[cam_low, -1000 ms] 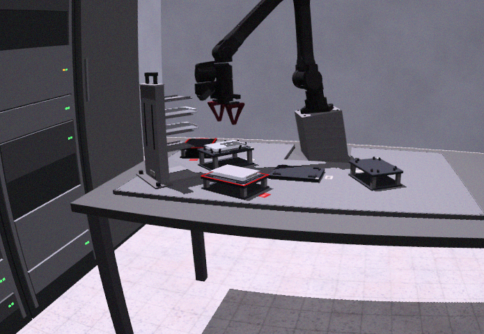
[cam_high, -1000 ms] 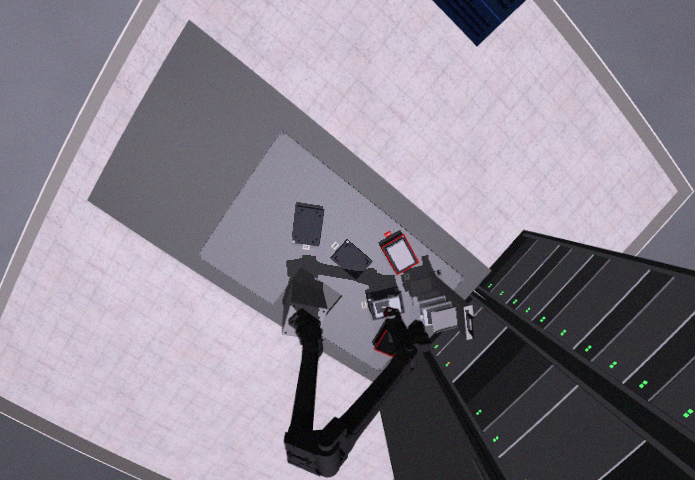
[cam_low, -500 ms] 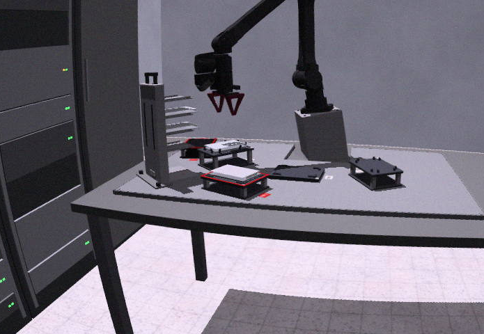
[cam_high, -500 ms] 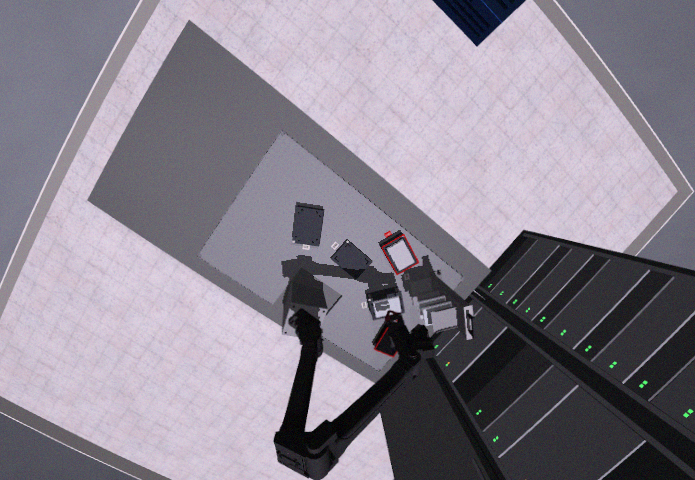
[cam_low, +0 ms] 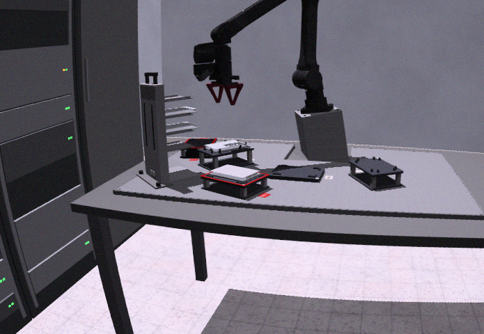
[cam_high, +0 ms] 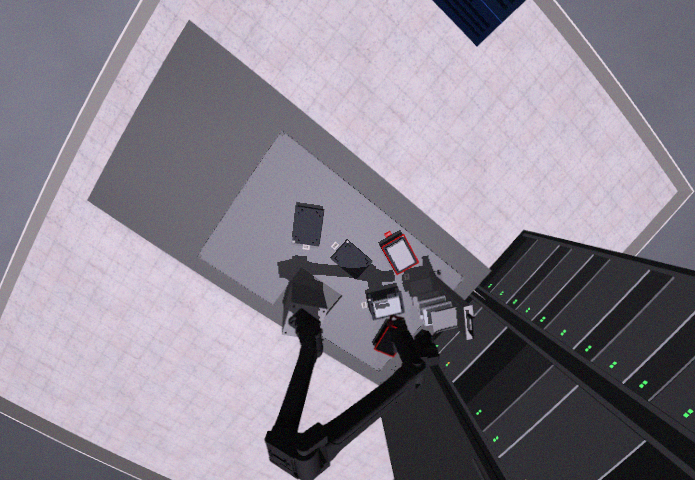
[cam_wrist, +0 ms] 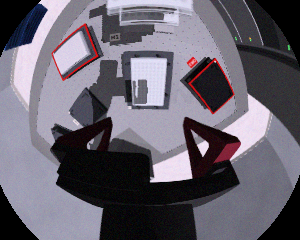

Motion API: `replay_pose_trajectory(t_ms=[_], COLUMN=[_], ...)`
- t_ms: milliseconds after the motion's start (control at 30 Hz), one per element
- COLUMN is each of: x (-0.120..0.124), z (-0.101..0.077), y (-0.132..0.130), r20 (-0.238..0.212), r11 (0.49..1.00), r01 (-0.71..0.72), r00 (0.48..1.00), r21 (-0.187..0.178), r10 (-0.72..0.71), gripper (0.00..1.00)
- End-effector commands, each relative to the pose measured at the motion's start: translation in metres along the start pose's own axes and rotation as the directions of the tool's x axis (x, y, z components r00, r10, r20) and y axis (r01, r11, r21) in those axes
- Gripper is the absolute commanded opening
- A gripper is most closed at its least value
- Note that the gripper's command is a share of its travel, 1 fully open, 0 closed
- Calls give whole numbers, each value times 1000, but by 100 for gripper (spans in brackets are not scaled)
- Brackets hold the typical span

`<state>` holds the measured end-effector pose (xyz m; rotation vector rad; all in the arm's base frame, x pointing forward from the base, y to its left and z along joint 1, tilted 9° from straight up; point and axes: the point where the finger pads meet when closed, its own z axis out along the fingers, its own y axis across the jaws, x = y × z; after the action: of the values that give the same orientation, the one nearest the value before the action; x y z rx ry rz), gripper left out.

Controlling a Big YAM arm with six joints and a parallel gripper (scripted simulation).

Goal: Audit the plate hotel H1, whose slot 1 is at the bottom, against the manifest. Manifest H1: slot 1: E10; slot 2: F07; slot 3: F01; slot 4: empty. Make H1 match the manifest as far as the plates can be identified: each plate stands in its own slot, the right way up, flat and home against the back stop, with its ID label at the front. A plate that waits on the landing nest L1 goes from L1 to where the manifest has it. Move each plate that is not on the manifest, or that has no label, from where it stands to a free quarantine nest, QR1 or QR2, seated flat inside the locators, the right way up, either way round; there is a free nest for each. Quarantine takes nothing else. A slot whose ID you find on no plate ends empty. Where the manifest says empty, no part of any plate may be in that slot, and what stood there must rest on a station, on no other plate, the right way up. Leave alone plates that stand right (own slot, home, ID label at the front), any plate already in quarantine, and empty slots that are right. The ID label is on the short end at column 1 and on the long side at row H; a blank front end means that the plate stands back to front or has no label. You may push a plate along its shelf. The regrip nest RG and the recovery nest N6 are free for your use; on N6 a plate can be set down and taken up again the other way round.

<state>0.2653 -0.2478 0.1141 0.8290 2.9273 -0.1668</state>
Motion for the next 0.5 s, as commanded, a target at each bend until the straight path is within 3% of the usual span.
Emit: replay_pose_trajectory(t_ms=[0,133,200,333,367,467], x=[-29,-29,-31,-32,-29,-9], z=[-43,-53,-41,-44,-48,-33], y=[-3,-3,-3,1,5,18], r20=[93,94,72,87,97,57], r11=[1000,1000,1000,1000,1000,1000], r01=[-5,-5,-2,-5,-6,-3], r00=[996,996,997,996,995,998], r21=[16,16,13,15,15,10], r10=[4,3,1,4,4,2], gripper=[100,100,100,100,100,100])
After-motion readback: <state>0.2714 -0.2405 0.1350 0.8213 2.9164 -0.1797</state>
